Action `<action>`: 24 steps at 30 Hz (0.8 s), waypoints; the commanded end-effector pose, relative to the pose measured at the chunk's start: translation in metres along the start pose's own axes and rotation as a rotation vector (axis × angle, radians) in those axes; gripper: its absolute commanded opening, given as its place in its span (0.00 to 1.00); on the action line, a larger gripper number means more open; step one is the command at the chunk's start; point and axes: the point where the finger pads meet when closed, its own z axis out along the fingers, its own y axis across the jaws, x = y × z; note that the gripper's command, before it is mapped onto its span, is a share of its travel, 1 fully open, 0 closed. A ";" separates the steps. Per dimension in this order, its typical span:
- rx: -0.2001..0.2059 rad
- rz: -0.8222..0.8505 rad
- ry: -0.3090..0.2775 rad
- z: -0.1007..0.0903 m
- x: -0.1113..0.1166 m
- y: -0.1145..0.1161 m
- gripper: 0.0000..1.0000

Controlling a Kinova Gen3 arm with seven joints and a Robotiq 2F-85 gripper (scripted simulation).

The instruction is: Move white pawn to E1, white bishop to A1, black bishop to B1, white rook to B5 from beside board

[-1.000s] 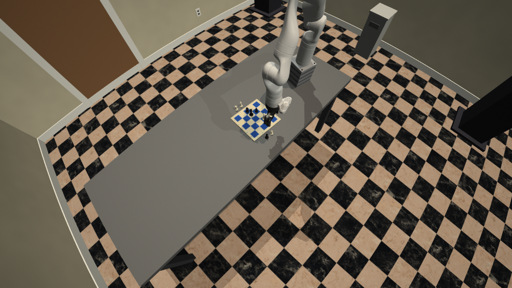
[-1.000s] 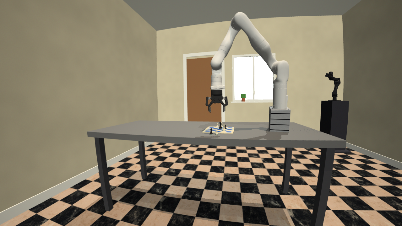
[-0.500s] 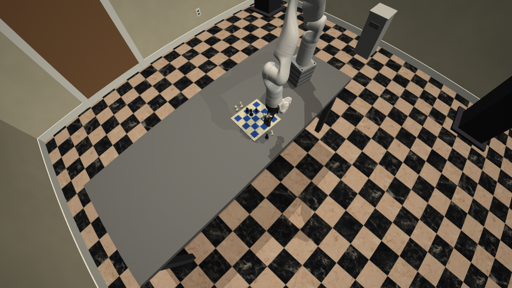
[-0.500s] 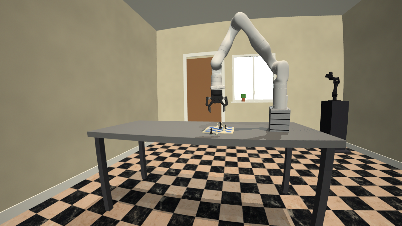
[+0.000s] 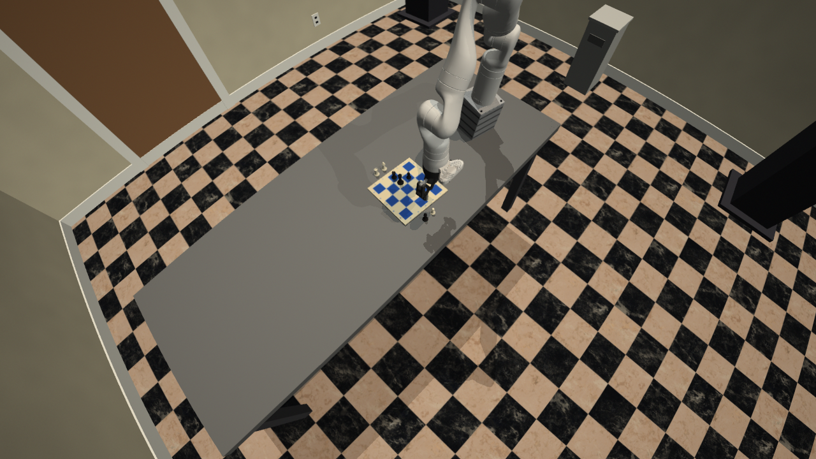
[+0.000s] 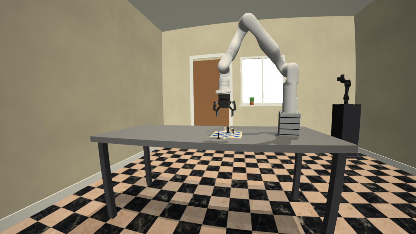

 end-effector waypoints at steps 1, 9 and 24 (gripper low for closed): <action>0.005 0.034 -0.003 0.003 0.002 -0.002 1.00; 0.013 0.375 -0.004 0.014 0.001 -0.004 1.00; 0.006 0.970 -0.005 0.030 0.001 -0.002 1.00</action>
